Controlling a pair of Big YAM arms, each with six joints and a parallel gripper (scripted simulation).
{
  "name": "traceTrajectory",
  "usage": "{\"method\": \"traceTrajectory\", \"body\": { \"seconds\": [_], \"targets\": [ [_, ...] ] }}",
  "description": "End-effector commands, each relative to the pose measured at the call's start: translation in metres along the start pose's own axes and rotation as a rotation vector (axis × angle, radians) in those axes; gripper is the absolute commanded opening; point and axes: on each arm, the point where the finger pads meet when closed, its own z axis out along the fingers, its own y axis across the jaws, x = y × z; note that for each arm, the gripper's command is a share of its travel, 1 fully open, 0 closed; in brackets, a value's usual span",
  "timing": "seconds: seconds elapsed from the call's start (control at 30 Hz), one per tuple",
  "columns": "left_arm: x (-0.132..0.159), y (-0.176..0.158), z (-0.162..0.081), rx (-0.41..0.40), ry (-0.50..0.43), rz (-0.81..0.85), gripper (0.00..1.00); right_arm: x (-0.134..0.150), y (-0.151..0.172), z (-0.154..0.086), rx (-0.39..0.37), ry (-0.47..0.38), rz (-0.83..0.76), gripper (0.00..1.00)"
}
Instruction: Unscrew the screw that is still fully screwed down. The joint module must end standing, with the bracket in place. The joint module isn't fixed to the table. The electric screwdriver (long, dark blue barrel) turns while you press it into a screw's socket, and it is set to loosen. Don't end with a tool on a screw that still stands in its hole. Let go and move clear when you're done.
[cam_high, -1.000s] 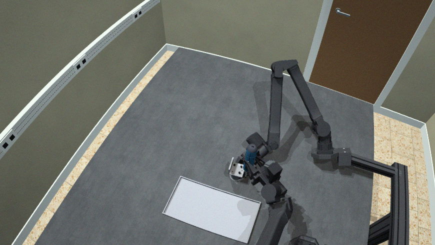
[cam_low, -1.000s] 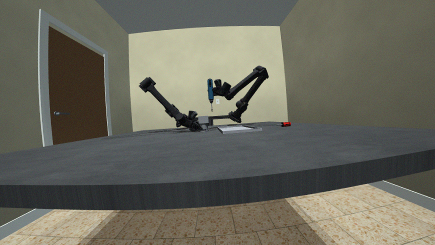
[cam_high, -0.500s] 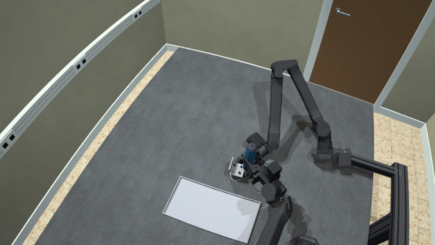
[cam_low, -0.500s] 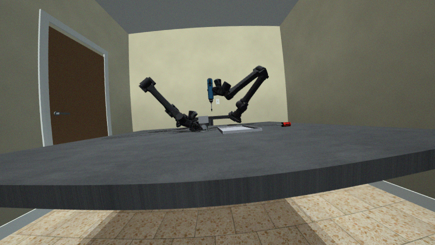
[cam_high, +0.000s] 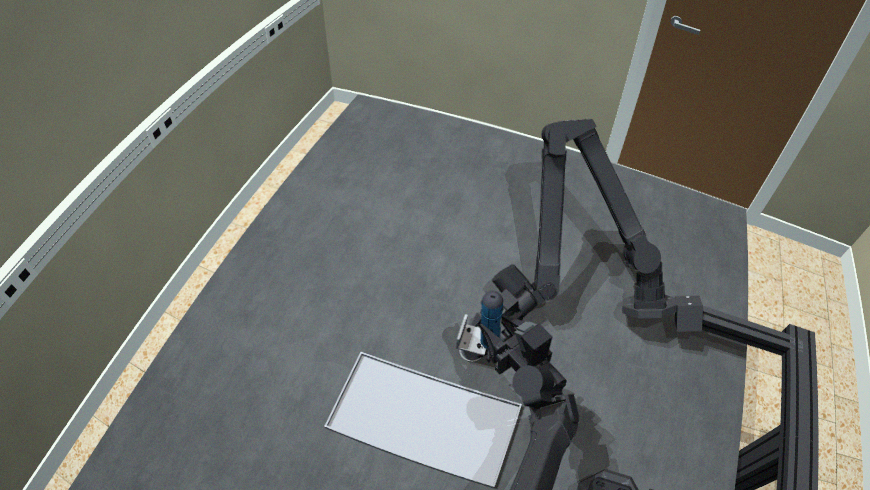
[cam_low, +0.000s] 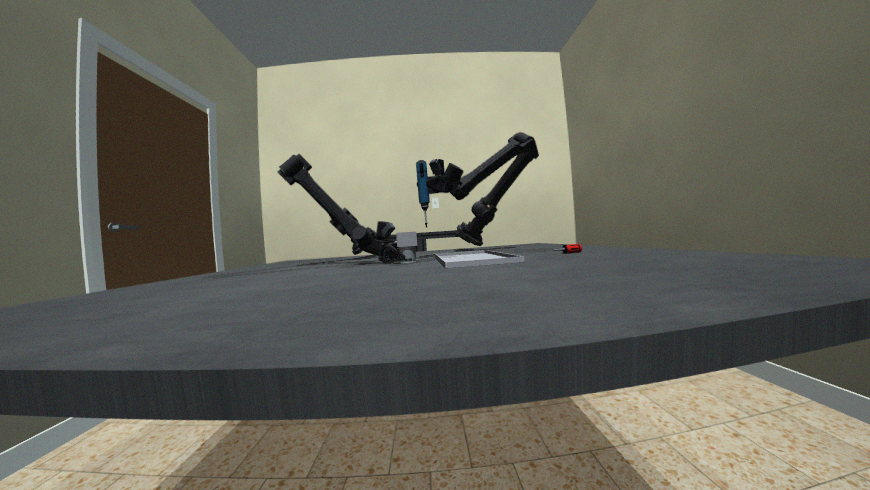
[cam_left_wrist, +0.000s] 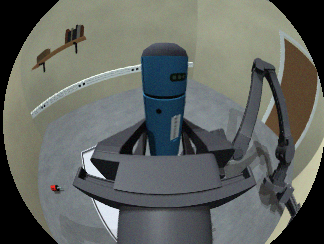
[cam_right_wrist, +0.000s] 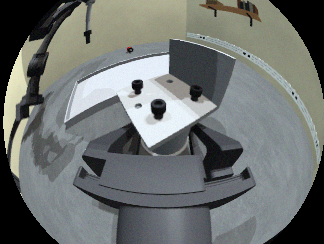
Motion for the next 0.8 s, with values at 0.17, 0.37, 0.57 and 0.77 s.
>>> {"method": "traceTrajectory", "body": {
  "seconds": [0.17,0.37,0.57,0.77],
  "targets": [
    [-0.035,0.013,0.019,-0.023,-0.04,-0.096,0.42,-0.005,-0.003,0.001,0.009,-0.011,-0.003,0.59],
    [-0.019,0.036,0.03,-0.061,0.014,-0.137,0.42,-0.005,-0.003,0.001,0.009,-0.011,-0.003,0.59],
    [-0.012,0.05,0.036,-0.076,0.056,-0.183,0.42,-0.005,-0.003,0.001,0.009,-0.011,-0.003,0.59],
    [-0.017,0.039,0.034,-0.051,0.052,-0.185,0.42,-0.005,-0.003,0.001,0.009,-0.011,-0.003,0.59]
  ]
}}
